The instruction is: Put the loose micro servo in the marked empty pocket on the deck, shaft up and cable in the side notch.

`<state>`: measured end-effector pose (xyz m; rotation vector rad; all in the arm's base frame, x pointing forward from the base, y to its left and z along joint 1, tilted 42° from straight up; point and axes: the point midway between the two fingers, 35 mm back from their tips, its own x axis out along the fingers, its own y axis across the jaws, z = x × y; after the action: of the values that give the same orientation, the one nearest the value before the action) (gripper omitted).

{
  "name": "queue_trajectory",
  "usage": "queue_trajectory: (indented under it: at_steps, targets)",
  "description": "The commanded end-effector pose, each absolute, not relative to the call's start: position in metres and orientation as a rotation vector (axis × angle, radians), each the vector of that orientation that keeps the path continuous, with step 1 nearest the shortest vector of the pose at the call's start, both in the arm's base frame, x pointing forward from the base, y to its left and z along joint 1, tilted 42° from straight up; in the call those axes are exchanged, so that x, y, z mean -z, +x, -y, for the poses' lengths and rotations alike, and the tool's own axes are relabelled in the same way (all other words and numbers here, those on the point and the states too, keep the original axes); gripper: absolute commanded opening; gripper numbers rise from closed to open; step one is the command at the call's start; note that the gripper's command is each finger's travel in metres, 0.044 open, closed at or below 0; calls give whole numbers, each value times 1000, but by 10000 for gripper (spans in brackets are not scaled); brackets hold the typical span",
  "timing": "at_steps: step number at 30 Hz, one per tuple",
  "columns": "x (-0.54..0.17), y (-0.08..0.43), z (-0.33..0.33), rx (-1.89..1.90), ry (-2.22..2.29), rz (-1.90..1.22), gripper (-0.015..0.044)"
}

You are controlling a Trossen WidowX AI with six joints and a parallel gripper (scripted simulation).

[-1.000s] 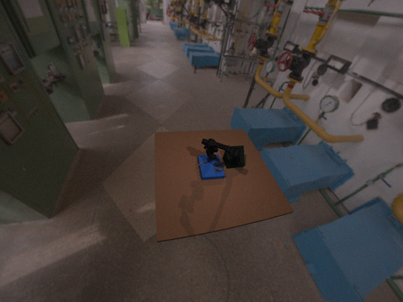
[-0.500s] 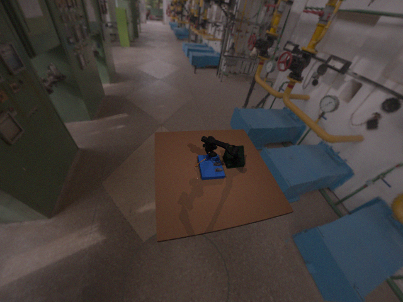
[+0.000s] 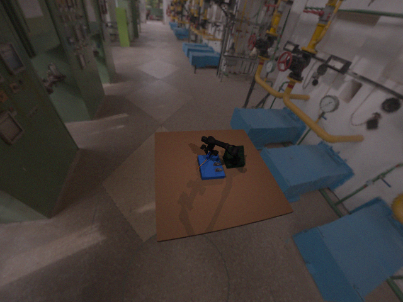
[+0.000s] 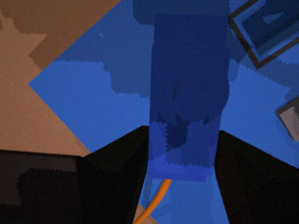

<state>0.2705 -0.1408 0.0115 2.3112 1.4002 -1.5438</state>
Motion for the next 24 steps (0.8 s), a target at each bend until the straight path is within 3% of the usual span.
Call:
queue_trajectory:
  at_steps: [1, 24]
  targets:
    - [-11, 270, 143, 1415, 2235, -1444, 0]
    - [-11, 270, 143, 641, 1707, -1616, 0]
